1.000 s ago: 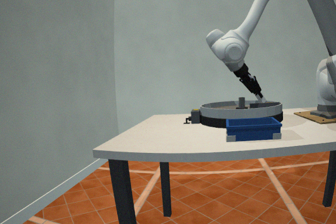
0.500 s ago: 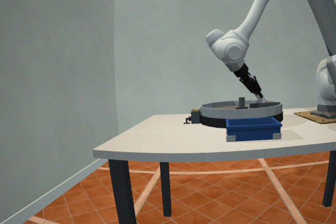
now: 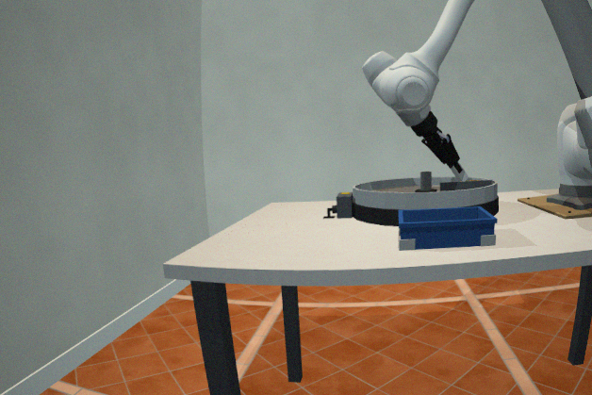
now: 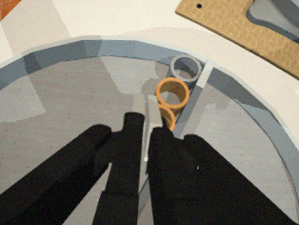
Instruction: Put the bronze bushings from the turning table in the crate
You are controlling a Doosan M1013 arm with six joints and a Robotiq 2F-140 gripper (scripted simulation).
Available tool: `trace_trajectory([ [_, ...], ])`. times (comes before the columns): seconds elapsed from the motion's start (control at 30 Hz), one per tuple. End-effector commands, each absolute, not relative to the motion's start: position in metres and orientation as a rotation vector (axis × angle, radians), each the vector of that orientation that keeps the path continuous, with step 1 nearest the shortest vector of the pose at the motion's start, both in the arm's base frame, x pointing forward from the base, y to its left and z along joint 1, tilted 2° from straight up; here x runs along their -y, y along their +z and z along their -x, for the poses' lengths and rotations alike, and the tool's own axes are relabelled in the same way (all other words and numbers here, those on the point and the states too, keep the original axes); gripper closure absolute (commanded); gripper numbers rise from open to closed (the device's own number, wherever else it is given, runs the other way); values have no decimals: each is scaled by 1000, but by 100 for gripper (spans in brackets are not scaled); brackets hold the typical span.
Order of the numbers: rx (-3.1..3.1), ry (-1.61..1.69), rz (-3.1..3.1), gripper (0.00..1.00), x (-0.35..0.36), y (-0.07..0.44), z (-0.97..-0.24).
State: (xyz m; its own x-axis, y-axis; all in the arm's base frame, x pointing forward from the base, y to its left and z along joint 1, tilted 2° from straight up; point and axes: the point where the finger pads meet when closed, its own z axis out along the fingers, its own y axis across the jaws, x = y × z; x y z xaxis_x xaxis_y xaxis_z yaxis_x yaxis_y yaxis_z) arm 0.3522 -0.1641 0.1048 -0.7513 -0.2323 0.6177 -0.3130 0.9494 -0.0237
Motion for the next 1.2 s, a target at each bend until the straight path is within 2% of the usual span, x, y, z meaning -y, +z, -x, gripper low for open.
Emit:
trace_trajectory([
  [0.0,2453,163,-383,100,164,105,-352],
  [0.7,2453,163,-383,100,164,105,-352],
  [1.17,2453,163,-383,100,190,105,-358],
])
